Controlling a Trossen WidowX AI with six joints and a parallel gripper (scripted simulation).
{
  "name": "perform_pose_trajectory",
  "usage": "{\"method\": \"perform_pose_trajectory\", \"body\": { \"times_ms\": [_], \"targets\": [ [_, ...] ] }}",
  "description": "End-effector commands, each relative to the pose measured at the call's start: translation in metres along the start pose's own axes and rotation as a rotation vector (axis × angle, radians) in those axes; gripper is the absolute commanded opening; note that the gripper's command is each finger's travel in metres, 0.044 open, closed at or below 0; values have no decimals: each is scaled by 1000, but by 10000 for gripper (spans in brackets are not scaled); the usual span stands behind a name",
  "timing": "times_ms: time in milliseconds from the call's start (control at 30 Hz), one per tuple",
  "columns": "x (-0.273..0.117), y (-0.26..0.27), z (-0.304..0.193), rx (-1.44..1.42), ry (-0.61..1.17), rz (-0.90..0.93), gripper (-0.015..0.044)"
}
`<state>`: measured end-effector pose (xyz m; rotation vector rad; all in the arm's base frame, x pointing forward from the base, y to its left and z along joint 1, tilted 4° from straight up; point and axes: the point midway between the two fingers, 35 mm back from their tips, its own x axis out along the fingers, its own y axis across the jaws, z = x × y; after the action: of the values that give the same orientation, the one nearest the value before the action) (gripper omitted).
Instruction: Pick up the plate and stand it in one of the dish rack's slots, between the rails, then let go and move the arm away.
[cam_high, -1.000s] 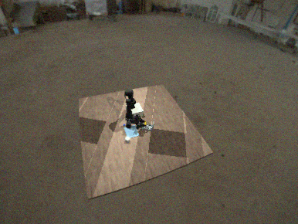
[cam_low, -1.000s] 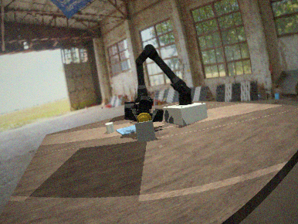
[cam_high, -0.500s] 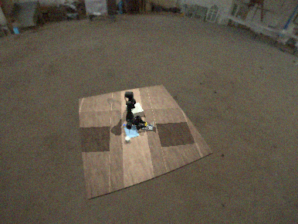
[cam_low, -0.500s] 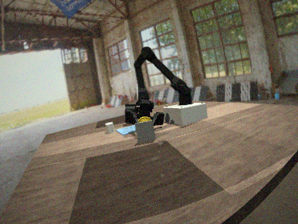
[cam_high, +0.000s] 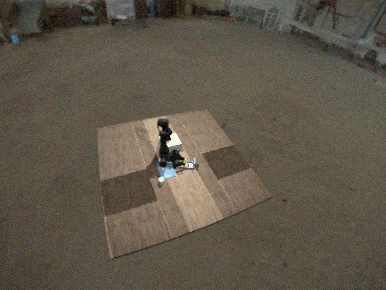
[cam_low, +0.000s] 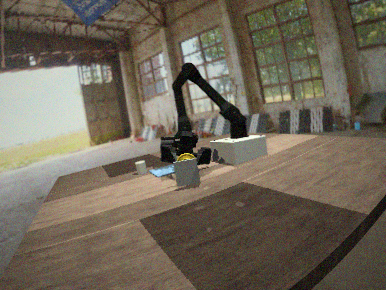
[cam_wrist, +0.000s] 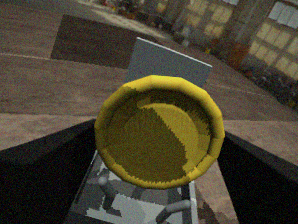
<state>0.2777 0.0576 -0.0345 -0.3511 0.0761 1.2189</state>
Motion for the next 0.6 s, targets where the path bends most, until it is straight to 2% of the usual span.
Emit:
{"method": "perform_pose_trajectory", "body": {
  "times_ms": [0,167,467,567],
  "targets": [
    [0,0,0,0,0,0,263],
    [0,0,0,0,0,0,394],
    [0,-1,1,0,1,0,400],
    [-4,-10,22,2,11,4,400]
  ]
}}
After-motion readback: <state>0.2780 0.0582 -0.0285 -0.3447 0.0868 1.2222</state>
